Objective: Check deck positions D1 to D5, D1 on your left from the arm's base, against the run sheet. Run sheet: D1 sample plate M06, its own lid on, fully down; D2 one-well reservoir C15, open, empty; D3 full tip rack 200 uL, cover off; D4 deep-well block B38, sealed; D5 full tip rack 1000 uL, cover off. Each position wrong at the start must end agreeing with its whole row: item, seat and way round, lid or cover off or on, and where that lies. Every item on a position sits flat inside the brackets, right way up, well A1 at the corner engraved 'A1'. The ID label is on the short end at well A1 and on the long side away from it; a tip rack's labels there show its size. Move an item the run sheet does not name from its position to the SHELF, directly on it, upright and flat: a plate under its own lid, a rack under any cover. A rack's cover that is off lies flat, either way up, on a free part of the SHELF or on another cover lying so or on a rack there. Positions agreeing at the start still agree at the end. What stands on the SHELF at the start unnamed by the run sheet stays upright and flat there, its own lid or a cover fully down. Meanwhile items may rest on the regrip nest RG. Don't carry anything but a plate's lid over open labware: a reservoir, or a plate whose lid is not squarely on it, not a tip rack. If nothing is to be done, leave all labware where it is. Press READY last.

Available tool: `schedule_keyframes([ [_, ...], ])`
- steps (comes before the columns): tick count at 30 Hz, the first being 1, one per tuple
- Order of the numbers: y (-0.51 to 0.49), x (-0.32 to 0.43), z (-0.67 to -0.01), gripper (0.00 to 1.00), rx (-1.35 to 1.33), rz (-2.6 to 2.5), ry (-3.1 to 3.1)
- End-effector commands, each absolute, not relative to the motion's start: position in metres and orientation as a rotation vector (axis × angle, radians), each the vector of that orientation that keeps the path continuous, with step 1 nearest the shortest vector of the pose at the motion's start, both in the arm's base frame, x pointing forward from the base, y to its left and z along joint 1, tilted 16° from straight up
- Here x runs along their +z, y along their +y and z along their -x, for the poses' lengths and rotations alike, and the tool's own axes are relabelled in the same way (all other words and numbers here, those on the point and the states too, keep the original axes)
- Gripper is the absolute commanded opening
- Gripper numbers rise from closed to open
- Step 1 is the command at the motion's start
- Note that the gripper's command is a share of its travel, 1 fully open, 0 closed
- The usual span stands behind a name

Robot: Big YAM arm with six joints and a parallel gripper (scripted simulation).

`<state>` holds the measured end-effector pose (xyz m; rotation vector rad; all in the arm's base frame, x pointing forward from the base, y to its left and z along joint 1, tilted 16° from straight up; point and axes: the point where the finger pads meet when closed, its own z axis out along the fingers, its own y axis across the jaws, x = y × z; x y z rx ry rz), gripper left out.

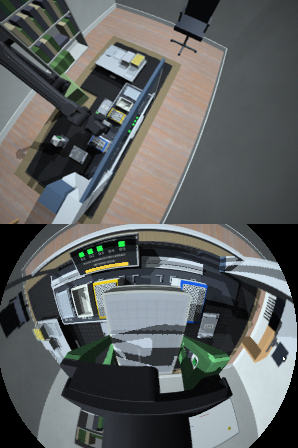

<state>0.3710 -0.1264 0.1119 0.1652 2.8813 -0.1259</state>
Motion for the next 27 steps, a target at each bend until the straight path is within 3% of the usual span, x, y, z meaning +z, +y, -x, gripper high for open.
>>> schedule_keyframes([
  [1, -0.1308, 0.1503, -0.3990, 0.00, -0.156, -0.159, 2.784],
  [27, -0.1308, 0.1503, -0.3990, 0.00, -0.156, -0.159, 2.784],
])
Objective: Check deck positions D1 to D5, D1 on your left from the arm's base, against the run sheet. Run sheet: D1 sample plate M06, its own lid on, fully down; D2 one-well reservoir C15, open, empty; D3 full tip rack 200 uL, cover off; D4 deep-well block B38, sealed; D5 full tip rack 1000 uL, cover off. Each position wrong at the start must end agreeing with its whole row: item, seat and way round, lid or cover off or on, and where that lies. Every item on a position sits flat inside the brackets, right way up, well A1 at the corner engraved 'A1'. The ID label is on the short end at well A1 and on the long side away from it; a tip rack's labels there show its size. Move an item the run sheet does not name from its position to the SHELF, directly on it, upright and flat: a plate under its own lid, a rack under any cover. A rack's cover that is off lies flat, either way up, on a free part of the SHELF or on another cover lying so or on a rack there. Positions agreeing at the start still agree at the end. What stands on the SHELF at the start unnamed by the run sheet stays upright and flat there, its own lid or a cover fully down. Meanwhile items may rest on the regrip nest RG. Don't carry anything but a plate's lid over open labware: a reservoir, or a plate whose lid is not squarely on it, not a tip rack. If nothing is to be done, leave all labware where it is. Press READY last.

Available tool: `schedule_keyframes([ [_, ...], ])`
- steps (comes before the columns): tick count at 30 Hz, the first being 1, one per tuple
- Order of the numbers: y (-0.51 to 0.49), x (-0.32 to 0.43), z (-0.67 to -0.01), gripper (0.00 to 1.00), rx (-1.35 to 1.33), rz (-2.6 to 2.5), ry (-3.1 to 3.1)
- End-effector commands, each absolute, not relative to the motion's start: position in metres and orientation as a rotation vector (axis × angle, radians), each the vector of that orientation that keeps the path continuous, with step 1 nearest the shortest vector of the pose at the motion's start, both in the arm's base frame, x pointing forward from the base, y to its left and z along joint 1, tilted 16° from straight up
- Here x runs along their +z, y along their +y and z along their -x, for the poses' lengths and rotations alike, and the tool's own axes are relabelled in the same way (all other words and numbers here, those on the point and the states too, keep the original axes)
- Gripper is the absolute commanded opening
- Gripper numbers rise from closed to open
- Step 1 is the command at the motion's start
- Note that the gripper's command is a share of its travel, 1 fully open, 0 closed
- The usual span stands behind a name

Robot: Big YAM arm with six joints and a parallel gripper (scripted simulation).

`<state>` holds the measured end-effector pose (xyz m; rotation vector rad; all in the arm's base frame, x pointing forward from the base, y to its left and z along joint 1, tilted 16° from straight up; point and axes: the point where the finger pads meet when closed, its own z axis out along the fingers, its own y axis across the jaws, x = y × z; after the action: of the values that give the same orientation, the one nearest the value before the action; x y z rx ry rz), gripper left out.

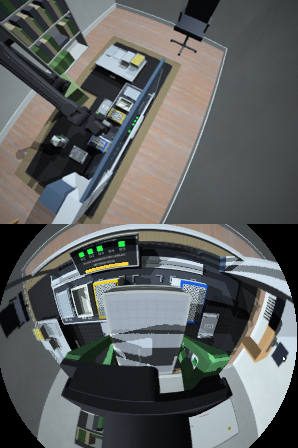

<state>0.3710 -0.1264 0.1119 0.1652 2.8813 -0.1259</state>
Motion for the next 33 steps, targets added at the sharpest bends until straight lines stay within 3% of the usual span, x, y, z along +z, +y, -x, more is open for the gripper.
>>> schedule_keyframes([
  [1, -0.131, 0.150, -0.399, 0.00, -0.156, -0.159, 2.784],
  [15, -0.131, 0.150, -0.399, 0.00, -0.156, -0.159, 2.784],
  [33, -0.125, 0.106, -0.303, 0.00, -0.148, -0.162, 2.830],
])
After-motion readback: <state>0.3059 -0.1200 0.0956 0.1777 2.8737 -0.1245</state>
